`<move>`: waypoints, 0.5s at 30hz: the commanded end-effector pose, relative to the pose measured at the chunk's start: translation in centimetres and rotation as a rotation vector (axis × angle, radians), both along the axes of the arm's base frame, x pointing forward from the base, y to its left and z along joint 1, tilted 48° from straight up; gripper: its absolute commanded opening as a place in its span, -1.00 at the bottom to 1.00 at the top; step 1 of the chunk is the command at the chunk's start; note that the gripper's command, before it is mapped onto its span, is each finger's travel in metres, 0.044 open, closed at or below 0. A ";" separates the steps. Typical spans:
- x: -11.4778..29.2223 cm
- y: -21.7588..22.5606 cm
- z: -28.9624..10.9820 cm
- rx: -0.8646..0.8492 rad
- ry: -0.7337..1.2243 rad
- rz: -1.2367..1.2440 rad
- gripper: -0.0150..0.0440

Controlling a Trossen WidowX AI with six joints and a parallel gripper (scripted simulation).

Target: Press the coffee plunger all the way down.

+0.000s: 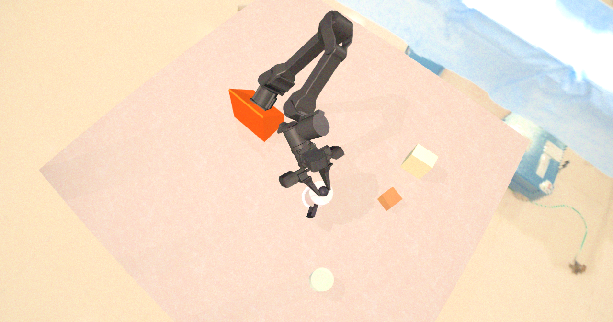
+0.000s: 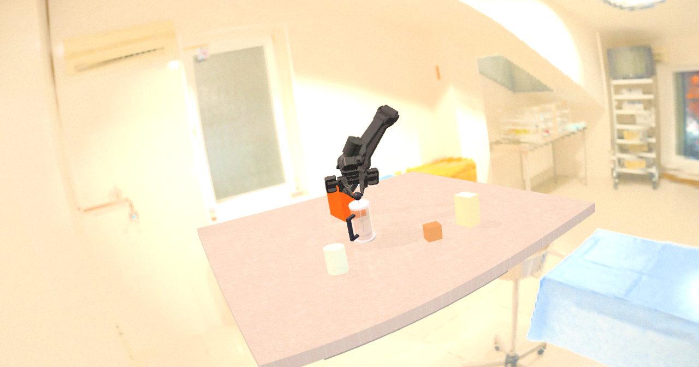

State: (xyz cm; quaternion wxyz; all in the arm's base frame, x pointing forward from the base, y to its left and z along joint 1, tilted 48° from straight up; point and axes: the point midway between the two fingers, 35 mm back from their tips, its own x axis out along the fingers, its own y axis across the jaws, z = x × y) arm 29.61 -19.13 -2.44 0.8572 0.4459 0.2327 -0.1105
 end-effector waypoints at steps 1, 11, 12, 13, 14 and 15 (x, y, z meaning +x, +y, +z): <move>0.0 0.0 0.0 0.000 0.000 0.000 -0.09; 0.0 0.0 0.0 0.000 0.000 0.000 0.27; 0.0 0.0 0.0 0.000 0.000 0.000 0.36; 0.0 0.0 0.0 0.000 0.000 0.000 0.45; 0.0 0.0 0.0 0.000 0.000 0.000 0.53; 0.0 0.0 0.0 0.000 0.000 0.000 0.62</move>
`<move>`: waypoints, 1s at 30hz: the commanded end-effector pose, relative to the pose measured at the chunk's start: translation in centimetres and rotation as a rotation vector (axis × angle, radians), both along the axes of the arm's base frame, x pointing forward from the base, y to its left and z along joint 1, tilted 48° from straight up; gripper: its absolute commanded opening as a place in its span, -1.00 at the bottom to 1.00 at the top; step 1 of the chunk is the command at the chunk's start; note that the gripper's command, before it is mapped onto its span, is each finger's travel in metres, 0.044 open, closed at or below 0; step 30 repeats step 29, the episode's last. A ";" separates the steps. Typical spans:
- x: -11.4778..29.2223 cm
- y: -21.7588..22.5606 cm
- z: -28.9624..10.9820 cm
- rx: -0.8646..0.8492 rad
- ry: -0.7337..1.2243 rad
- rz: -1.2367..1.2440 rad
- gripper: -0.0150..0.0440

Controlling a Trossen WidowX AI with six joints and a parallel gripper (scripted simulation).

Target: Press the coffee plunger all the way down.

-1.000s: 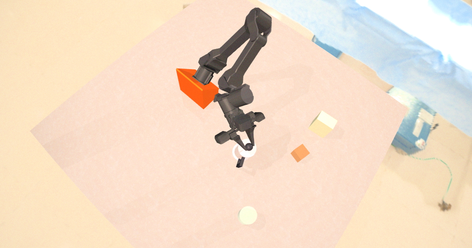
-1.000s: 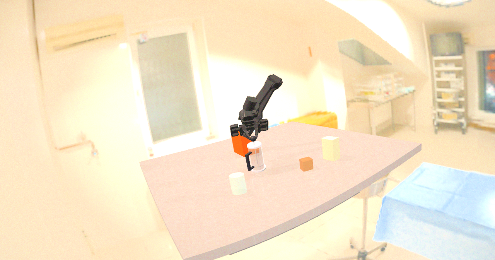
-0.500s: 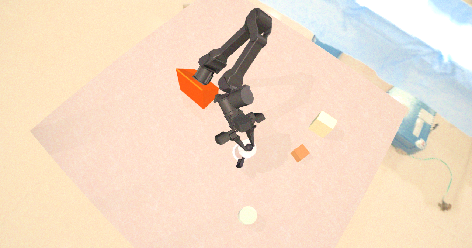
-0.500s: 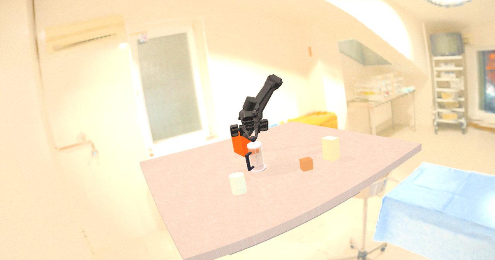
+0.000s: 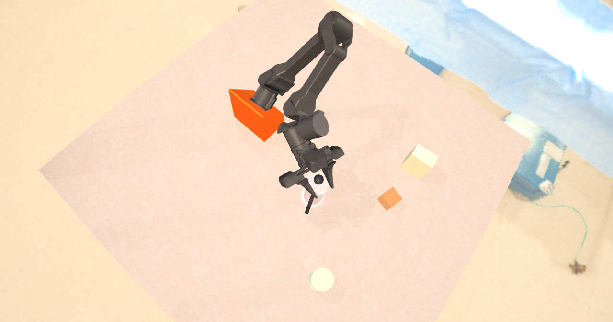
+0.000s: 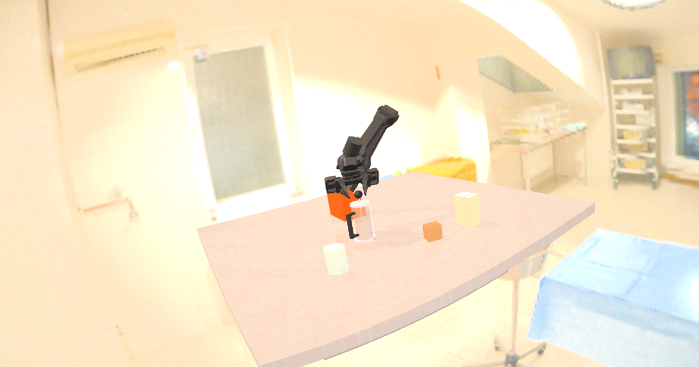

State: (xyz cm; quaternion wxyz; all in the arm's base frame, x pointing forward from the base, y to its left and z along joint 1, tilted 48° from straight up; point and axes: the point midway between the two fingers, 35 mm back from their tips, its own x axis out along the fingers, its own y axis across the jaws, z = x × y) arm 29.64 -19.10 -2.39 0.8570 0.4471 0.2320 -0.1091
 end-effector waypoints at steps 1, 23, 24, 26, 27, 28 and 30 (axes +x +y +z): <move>0.0 0.0 0.0 -0.003 0.003 -0.001 0.71; -4.2 -3.8 6.5 0.005 0.008 0.010 1.00; -4.2 -3.8 6.5 0.005 0.008 0.010 1.00; -4.2 -3.8 6.5 0.005 0.008 0.010 1.00; -4.2 -3.8 6.5 0.005 0.008 0.010 1.00; -4.2 -3.8 6.5 0.005 0.008 0.010 1.00; -4.2 -3.8 6.5 0.005 0.008 0.010 1.00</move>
